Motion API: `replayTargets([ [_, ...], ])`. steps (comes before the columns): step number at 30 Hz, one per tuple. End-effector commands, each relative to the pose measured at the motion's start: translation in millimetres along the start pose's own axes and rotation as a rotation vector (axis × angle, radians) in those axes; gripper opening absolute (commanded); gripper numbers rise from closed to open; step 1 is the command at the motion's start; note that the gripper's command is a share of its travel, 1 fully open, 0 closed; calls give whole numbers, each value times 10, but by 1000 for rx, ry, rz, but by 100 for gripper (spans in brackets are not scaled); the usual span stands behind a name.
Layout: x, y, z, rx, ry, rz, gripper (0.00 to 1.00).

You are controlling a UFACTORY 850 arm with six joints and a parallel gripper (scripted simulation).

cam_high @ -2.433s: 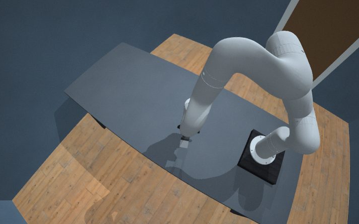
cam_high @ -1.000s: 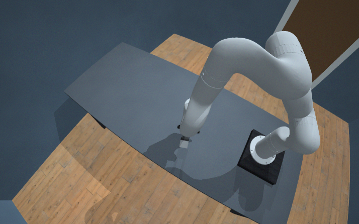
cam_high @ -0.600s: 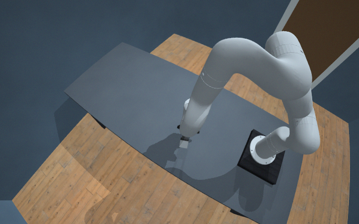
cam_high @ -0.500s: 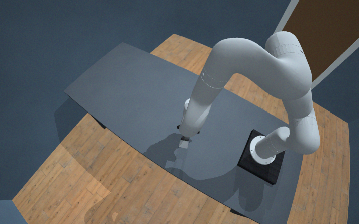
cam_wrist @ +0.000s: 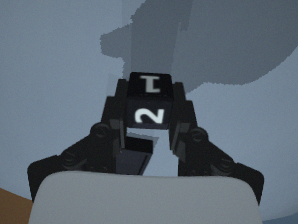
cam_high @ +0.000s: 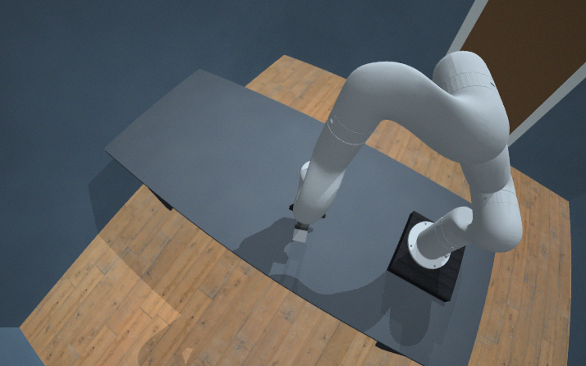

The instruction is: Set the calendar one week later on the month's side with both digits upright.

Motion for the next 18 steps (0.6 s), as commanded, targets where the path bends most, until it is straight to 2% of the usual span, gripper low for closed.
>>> replayTargets([
  [1,-1,-6,7,2,0,0,27],
  [18,-1,29,7,2,0,0,27],
])
Point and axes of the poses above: the point where the finger pads meet when closed, its own y axis out along the fingers, its own z axis across the jaws, x = y × z, the point moved 9 cm from there along -y, back along the fingers, and after that the axes turned 4 degrees about y, right-handed, at the moved point
